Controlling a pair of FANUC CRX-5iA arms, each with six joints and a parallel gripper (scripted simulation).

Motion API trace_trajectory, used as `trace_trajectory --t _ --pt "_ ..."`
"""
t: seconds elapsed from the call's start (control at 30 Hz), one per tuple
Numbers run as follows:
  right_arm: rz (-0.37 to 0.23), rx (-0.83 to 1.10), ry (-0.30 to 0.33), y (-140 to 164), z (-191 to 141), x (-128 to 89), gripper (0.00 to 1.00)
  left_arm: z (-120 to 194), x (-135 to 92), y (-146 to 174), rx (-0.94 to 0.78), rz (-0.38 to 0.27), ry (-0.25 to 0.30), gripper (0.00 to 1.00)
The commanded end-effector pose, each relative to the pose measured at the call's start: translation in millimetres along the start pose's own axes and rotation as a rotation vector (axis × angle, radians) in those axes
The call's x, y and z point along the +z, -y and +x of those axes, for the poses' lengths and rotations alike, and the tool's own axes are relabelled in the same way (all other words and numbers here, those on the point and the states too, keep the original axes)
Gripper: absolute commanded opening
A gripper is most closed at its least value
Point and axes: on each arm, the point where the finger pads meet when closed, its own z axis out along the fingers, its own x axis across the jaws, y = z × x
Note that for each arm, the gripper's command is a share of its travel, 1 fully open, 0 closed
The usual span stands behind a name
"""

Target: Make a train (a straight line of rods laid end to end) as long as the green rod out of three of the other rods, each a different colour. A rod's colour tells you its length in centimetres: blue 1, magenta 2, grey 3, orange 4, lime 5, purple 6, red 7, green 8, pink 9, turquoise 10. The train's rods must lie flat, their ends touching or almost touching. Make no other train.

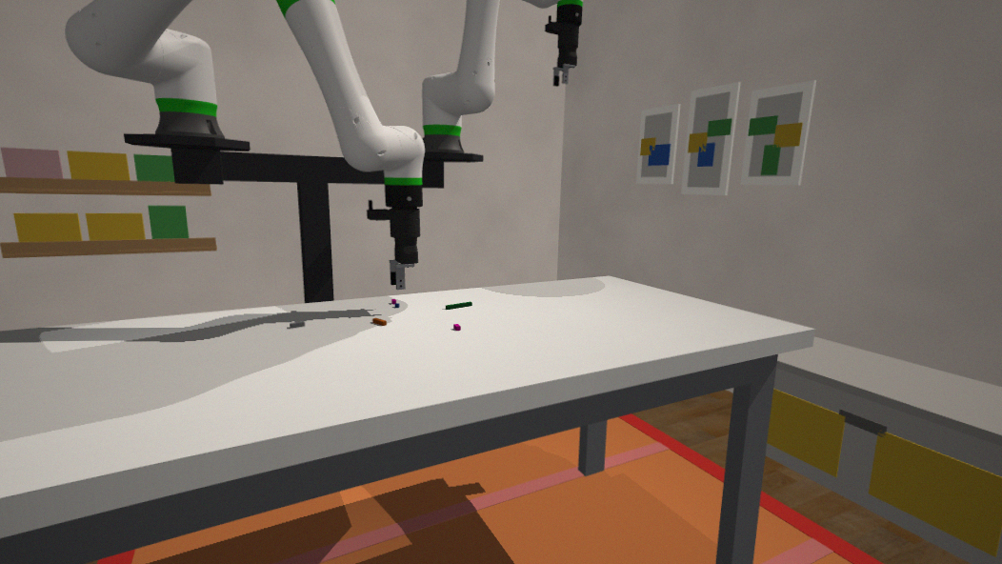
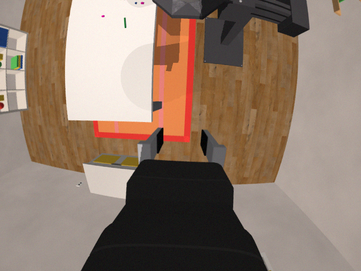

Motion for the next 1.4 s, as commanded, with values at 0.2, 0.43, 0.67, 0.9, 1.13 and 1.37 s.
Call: trace_trajectory --t 0.2,0.43,0.67,0.9,1.13,1.37 --pt "0.017 0.338 0.019 2.9 10.4 -1.3 1.00 -0.1 -0.9 -0.2 0.000 -0.002 0.000 1.00" --pt "0.015 0.527 0.021 3.7 16.4 -1.5 1.00 -0.1 -0.9 -0.2 0.000 -0.002 0.000 1.00" --pt "0.013 0.728 0.022 3.6 22.3 -1.8 1.00 -0.1 -0.9 -0.2 0.000 -0.002 0.000 1.00" --pt "0.011 0.922 0.024 2.9 27.3 -2.1 1.00 -0.1 -0.9 -0.2 0.000 -0.002 0.000 1.00" --pt "0.009 1.118 0.025 1.7 31.6 -2.5 1.00 -0.1 -0.9 -0.2 0.000 -0.002 0.000 1.00" --pt "0.007 1.290 0.026 0.2 34.7 -2.8 1.00 -0.1 -0.9 -0.2 0.000 -0.002 0.000 1.00"
